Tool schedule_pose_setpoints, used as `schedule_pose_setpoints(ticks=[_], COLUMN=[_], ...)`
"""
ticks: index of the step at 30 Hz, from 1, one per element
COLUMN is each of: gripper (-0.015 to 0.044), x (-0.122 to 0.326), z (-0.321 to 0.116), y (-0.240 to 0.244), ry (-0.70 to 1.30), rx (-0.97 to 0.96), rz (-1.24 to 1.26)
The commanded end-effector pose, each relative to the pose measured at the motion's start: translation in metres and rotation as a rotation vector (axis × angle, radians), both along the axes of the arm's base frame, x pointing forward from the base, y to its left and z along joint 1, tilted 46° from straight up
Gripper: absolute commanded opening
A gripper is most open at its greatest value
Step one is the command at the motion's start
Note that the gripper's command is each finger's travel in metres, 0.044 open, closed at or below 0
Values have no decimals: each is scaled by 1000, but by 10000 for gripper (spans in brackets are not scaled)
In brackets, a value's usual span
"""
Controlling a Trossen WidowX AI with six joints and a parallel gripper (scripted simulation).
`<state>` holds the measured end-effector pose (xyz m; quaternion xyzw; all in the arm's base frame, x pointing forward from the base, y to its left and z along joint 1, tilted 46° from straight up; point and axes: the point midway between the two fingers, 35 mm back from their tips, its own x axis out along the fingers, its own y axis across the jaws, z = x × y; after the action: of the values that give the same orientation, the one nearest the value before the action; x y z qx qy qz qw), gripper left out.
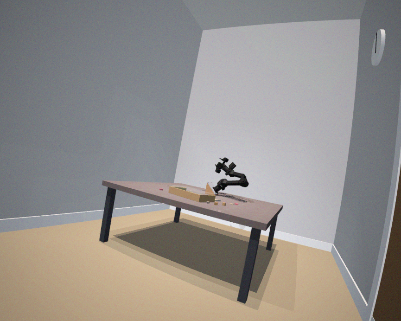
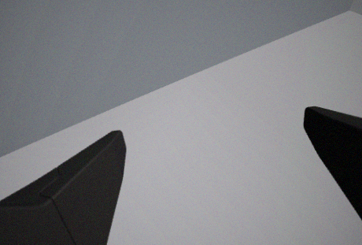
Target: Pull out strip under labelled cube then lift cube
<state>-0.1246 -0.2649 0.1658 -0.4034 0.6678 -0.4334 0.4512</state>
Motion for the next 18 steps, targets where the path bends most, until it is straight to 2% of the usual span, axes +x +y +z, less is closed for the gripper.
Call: schedule_pose_setpoints(ticks=[1,8,13,18], gripper=[400,400,400,400], x=[64,179,263,330], z=[-6,-19,-27,-35], y=[-29,-40,-19,19], ry=[-255,-696,-1010,-1194], rx=[26,226,511,823], rz=[224,520,653,702])
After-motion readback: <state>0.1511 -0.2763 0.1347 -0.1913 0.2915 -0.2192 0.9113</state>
